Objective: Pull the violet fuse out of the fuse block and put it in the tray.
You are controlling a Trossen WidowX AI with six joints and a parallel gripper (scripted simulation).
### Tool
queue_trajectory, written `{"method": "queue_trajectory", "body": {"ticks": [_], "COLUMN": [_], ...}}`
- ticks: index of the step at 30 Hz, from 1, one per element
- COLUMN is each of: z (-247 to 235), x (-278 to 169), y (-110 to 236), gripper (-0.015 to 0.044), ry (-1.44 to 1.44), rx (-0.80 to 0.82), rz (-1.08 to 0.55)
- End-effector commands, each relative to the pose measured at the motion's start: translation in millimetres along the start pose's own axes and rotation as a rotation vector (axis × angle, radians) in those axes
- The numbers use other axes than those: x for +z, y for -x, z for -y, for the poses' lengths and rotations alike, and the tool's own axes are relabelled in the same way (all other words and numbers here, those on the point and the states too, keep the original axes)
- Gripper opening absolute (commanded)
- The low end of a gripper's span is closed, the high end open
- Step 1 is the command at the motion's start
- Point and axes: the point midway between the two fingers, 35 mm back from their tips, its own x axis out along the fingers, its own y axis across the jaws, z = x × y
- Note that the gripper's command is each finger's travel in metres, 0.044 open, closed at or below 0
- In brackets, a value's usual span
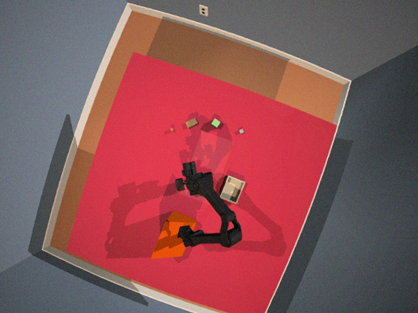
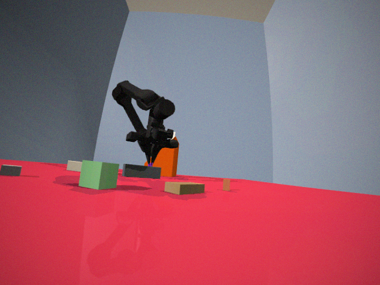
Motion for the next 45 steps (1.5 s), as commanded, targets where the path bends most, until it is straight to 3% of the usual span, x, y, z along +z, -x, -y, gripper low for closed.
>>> {"method": "queue_trajectory", "body": {"ticks": [1,45], "z": [0,0], "x": [1,0], "y": [3,24], "gripper": [0.0000,0.0000], "ry": [-0.007,-0.004], "rx": [0.003,0.002], "rz": [0.002,0.001]}}
